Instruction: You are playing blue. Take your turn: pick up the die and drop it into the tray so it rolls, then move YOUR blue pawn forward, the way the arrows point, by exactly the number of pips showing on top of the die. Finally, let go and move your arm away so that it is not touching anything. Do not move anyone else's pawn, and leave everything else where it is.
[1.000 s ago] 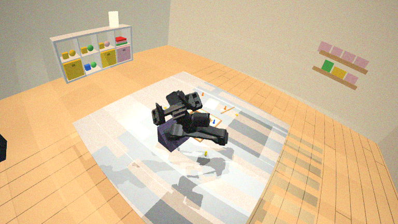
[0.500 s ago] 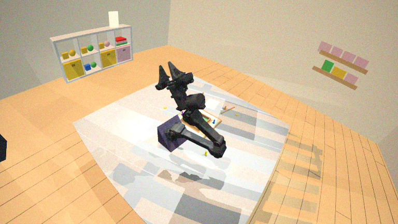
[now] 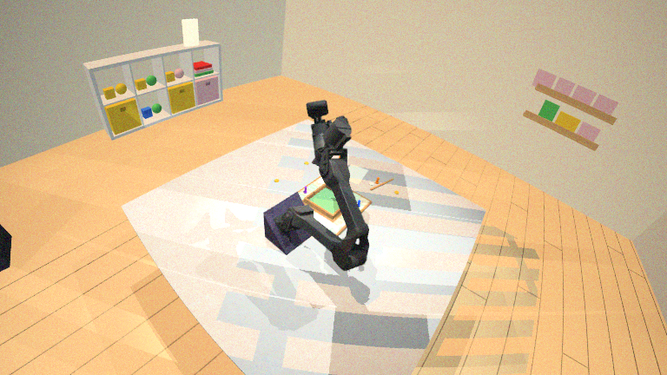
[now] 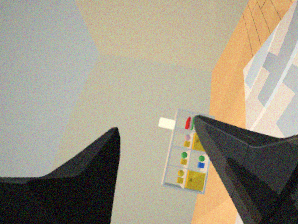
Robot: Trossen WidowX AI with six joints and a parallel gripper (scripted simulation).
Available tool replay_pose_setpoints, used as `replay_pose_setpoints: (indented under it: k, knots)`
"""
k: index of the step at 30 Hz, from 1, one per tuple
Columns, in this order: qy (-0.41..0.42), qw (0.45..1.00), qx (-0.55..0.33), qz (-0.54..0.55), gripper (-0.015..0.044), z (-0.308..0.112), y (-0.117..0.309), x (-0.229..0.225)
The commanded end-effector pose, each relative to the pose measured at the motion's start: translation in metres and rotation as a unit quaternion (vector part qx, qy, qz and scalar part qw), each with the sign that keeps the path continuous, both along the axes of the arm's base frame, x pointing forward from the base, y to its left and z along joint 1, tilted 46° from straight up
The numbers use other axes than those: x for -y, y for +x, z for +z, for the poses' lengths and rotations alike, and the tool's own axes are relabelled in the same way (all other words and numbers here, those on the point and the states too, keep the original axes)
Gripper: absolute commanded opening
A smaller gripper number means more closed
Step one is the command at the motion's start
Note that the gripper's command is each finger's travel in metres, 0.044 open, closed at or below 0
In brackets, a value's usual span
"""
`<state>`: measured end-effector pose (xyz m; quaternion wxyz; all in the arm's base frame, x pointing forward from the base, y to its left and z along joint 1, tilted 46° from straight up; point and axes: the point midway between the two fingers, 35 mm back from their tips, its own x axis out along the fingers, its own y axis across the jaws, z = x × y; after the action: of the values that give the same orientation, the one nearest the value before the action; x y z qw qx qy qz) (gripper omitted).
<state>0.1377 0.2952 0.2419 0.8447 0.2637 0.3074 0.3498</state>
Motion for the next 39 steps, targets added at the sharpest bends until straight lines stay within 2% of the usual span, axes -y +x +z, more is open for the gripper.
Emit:
replay_pose_setpoints:
  k: [1, 6, 11, 15, 20, 25, 39]
  knots:
    - [-0.153, 0.984, 0.045, -0.085, 0.0275, -0.029, 0.059, 0.039]
    - [-0.328, 0.931, 0.052, -0.152, 0.0275, -0.057, 0.109, 0.103]
    - [-0.501, 0.846, 0.013, -0.181, 0.0275, -0.079, 0.137, 0.181]
    - [-0.620, 0.764, -0.049, -0.173, 0.0275, -0.091, 0.141, 0.246]
    - [-0.731, 0.654, -0.157, -0.119, 0.0275, -0.098, 0.126, 0.325]
    - [-0.781, 0.565, -0.264, -0.040, 0.0275, -0.097, 0.097, 0.385]
    - [-0.782, 0.561, -0.268, -0.037, 0.0275, -0.103, 0.091, 0.404]
